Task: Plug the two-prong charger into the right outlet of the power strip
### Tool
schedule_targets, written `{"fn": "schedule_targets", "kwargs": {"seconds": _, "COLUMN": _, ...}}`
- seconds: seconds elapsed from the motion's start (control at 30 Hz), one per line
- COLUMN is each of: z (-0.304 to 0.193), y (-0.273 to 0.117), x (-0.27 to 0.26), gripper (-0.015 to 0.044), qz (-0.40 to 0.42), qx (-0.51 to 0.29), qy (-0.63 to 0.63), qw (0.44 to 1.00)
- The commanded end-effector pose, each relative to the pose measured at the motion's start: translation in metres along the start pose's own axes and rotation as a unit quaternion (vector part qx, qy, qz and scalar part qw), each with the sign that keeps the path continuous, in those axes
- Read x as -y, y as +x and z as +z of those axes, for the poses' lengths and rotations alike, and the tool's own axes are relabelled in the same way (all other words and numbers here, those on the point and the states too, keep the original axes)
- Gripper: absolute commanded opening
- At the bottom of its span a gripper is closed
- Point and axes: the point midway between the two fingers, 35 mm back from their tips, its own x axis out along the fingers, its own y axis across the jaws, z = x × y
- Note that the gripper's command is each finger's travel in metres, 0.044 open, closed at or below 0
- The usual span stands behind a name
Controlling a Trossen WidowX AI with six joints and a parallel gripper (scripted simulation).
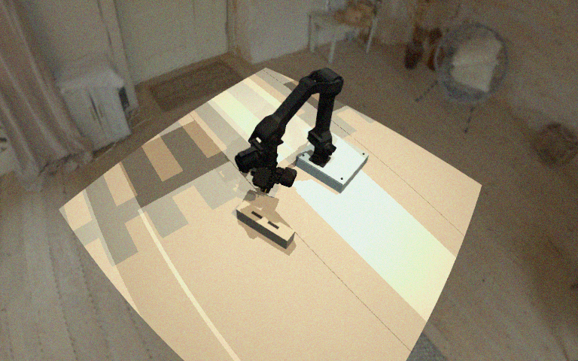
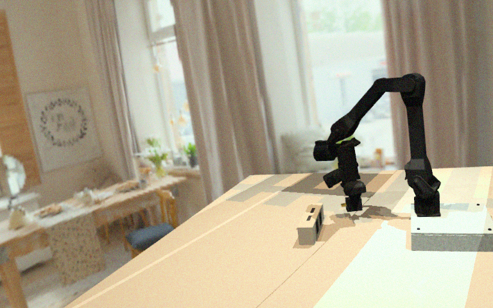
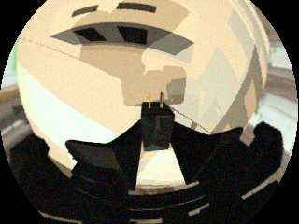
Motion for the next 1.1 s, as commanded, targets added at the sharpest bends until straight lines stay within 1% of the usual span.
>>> {"fn": "schedule_targets", "kwargs": {"seconds": 0.0, "z": 0.003, "y": 0.005, "x": -0.007, "gripper": 0.0000, "qz": 0.003, "qx": 0.000, "qy": 0.018, "qw": 1.000}}
{"fn": "schedule_targets", "kwargs": {"seconds": 0.53, "z": 0.013, "y": 0.020, "x": -0.034, "gripper": 0.0000, "qz": 0.009, "qx": 0.000, "qy": 0.084, "qw": 0.996}}
{"fn": "schedule_targets", "kwargs": {"seconds": 1.07, "z": 0.031, "y": 0.020, "x": -0.033, "gripper": 0.0000, "qz": 0.010, "qx": 0.001, "qy": 0.096, "qw": 0.995}}
